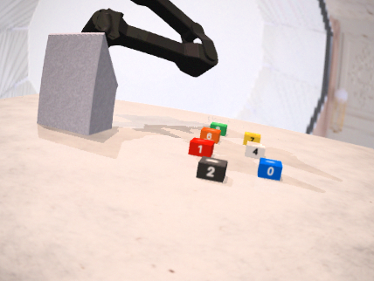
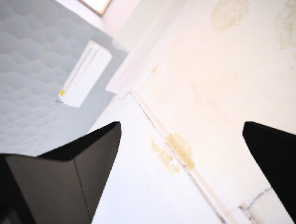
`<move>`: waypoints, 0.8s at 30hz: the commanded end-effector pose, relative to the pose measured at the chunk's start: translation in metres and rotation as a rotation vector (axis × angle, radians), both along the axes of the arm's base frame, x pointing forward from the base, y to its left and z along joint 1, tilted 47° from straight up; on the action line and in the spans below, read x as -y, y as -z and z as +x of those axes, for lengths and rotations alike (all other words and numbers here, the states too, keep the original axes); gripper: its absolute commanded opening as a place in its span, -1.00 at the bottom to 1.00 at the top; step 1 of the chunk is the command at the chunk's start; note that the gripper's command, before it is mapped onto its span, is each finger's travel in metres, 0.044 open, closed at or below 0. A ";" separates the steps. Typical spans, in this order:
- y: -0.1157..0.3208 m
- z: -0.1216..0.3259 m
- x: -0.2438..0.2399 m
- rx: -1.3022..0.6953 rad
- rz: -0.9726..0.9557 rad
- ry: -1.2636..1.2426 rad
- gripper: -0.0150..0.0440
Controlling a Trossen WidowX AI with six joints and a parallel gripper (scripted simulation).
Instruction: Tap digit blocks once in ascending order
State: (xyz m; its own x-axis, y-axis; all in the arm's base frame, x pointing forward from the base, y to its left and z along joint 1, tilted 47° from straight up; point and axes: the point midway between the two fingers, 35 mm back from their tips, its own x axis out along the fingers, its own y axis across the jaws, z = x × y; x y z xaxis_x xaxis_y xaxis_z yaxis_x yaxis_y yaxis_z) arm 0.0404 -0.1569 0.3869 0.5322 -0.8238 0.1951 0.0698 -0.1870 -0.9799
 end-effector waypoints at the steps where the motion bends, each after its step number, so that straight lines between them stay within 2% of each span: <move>1: 0.000 -0.024 0.064 0.336 0.259 -0.157 0.86; 12: 0.047 -0.003 0.144 0.574 0.668 -0.276 0.86; 24: 0.157 0.087 0.199 0.613 1.286 -0.311 0.86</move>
State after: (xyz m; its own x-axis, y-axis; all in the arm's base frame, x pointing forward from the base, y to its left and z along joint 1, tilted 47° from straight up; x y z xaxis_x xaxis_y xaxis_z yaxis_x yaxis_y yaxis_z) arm 0.0890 -0.3459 0.2742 0.7885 -0.5867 -0.1847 0.4790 0.7741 -0.4138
